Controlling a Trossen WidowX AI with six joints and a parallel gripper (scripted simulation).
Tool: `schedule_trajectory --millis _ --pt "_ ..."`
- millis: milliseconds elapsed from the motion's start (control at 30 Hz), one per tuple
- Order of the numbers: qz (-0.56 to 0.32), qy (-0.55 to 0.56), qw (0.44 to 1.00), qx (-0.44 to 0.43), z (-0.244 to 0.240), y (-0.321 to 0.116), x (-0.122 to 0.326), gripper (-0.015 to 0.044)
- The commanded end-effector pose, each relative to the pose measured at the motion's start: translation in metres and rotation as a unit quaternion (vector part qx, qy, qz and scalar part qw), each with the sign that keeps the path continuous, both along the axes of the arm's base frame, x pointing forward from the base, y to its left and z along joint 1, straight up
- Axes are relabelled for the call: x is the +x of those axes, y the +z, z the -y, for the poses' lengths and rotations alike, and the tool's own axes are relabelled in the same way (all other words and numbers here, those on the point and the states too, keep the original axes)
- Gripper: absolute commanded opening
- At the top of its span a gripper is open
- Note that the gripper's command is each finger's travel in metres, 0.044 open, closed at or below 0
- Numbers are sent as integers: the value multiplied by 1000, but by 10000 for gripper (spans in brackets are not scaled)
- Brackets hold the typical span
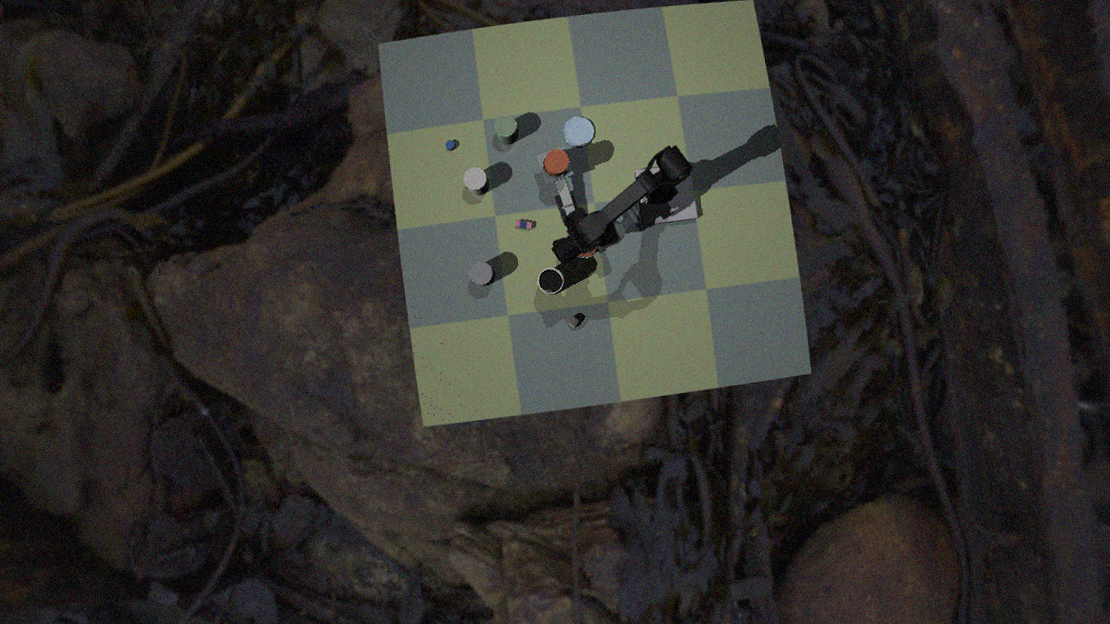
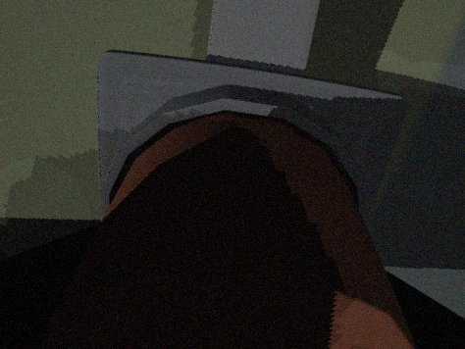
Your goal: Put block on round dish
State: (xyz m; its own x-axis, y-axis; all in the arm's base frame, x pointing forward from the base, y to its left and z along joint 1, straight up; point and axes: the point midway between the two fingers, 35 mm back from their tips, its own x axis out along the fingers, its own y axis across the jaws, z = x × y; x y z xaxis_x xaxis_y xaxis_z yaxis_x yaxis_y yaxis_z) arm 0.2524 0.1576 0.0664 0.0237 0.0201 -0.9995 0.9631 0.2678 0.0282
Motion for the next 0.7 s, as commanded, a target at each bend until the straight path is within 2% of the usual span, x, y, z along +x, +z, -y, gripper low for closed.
schedule_trajectory --millis 0,133,167,667 --pt "1 -2 1000 -2 0 3 1 111" --pt "1 -2 1000 -2 -1 9 2 6" --pt "1 -2 1000 -2 -1 10 2 0" --pt "1 -2 1000 -2 -2 29 5 0"
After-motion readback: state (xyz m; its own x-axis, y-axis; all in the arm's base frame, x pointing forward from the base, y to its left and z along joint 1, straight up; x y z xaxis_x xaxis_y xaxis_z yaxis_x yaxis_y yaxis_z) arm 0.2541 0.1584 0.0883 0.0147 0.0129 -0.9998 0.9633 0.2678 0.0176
